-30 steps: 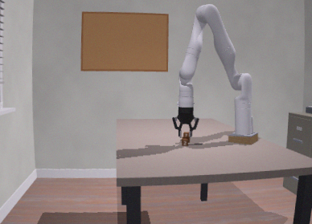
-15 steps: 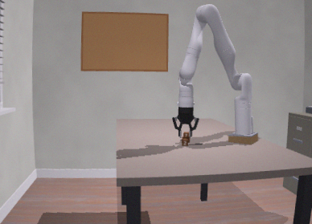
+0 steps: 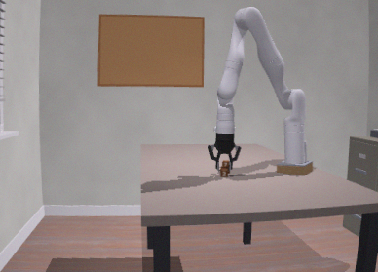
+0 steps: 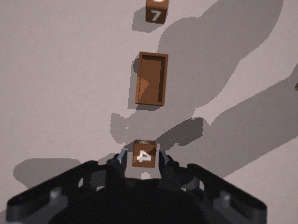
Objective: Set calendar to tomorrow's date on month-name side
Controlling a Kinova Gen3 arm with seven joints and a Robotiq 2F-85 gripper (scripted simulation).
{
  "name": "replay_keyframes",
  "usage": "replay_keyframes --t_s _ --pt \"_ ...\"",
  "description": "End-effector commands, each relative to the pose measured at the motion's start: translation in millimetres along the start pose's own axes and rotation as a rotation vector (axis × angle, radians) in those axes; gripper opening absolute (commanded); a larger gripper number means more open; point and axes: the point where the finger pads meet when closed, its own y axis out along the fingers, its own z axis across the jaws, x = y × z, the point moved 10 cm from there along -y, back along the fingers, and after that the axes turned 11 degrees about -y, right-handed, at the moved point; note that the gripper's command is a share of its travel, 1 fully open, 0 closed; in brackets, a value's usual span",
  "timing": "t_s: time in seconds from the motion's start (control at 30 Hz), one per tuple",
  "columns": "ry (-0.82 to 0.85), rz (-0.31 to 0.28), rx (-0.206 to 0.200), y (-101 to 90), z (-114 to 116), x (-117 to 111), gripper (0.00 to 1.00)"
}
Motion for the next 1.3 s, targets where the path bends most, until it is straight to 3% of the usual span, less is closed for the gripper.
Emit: replay_keyframes --t_s 0.0,0.37,1.27 --pt "0.006 0.004 0.008 6.3 1.1 -2.6 0.46" --pt "0.006 0.004 0.008 15.3 1.2 -2.6 0.46" --pt "0.006 0.004 0.008 15.5 1.2 -2.7 0.46"
